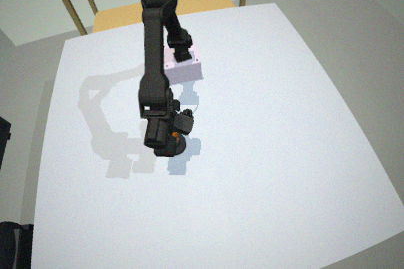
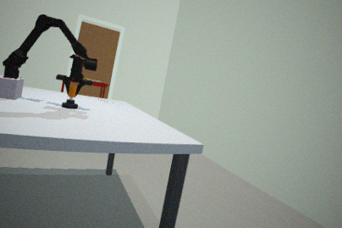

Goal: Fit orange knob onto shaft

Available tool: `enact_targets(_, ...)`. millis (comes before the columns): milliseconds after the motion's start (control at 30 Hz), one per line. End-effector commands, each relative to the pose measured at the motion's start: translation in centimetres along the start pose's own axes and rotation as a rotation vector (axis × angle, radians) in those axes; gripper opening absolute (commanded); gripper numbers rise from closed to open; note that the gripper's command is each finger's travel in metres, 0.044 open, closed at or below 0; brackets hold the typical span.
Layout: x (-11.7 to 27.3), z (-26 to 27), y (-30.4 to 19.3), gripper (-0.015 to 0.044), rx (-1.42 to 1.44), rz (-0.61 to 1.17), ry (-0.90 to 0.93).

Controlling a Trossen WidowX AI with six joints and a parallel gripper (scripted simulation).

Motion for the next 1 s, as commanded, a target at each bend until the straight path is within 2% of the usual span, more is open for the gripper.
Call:
enact_targets(0, -0.12, -0.06, -0.04, 0.0, 0.011, 0.003, -0.004)
enact_targets(833, 0.36, 0.45, -0.04, 0.0, 0.011, 0.003, -0.004)
enact_targets(967, 0.39, 0.43, -0.04, 0.0, 0.097, 0.004, -0.004)
Point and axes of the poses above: the point midway between the two fingers, 35 mm back from their tips, its own x axis back along the fingers, its own z axis across the jaws, y = z × x, the point moved 5 cm from there along x, back along the fingers, and after that the axes turned 4 degrees about -x, right-handed, at the moved point
